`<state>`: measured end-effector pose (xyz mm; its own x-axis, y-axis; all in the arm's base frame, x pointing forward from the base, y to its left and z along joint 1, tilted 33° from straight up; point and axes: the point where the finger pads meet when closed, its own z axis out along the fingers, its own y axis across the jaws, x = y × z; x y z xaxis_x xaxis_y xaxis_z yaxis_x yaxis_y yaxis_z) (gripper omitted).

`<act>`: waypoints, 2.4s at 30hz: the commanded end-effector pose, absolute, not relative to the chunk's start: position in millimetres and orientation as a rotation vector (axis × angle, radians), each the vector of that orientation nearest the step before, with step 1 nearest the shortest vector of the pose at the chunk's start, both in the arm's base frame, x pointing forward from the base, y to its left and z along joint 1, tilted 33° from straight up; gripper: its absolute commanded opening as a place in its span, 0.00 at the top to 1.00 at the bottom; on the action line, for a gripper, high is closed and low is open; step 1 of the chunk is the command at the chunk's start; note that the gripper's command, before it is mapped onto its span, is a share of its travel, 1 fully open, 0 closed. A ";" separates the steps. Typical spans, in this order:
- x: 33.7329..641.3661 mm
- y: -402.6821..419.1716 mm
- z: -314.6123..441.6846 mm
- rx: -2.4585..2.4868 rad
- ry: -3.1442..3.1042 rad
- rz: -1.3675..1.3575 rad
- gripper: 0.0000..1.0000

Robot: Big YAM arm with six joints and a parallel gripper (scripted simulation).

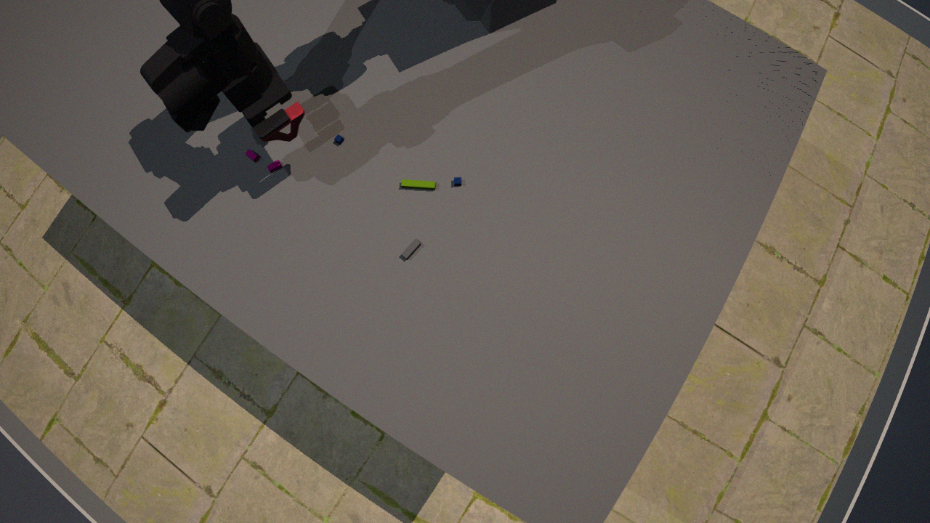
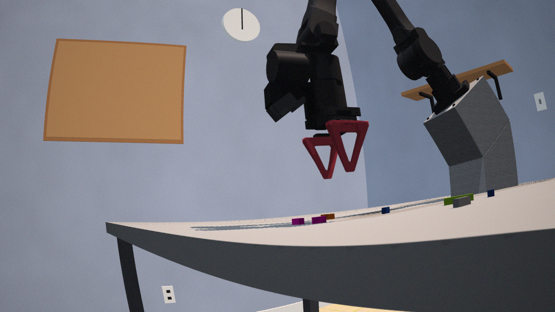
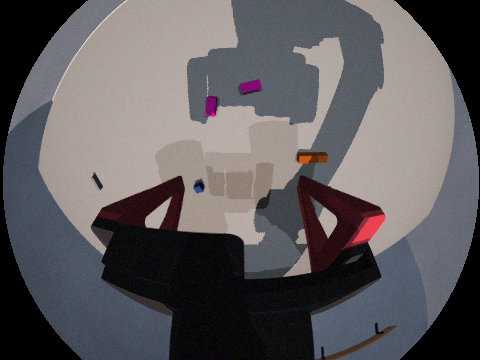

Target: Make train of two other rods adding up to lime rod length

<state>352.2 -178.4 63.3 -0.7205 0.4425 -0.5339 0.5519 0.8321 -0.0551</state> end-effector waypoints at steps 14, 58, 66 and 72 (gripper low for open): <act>377.6 -176.8 77.6 0.211 2.615 -0.422 0.00; 404.1 -174.0 89.6 -0.726 2.619 -0.644 0.00; 409.1 -173.0 91.7 -0.904 2.587 -0.679 0.00; 414.3 -172.3 94.0 -1.094 2.542 -0.717 0.00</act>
